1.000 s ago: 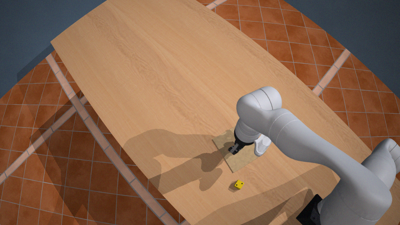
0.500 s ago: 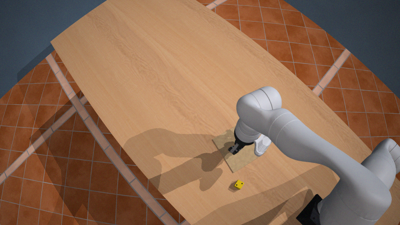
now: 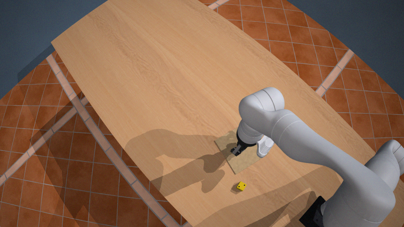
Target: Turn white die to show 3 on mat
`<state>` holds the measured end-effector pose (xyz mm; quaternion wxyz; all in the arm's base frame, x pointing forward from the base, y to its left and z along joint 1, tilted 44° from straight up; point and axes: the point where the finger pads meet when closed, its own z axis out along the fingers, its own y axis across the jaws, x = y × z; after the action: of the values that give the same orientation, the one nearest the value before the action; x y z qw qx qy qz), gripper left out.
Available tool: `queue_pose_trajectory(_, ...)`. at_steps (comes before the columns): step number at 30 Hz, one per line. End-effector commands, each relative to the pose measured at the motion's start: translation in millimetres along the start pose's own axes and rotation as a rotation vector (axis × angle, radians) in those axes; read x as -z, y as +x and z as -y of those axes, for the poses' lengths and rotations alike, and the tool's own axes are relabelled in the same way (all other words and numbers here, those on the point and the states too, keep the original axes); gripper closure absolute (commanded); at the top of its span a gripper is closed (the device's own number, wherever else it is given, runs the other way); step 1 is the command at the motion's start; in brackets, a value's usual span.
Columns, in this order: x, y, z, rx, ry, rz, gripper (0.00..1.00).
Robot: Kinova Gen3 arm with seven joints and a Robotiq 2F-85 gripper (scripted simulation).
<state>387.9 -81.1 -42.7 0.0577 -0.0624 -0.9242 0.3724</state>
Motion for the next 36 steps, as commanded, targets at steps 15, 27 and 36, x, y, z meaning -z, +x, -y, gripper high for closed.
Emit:
queue_pose_trajectory(15,-0.7,-0.4,-0.3,0.000,-0.001,0.002,0.79)
queue_pose_trajectory(27,-2.7,-0.4,-0.3,0.000,-0.001,0.002,0.79)
queue_pose_trajectory(36,-2.8,-0.4,-0.3,0.000,-0.001,0.002,0.79)
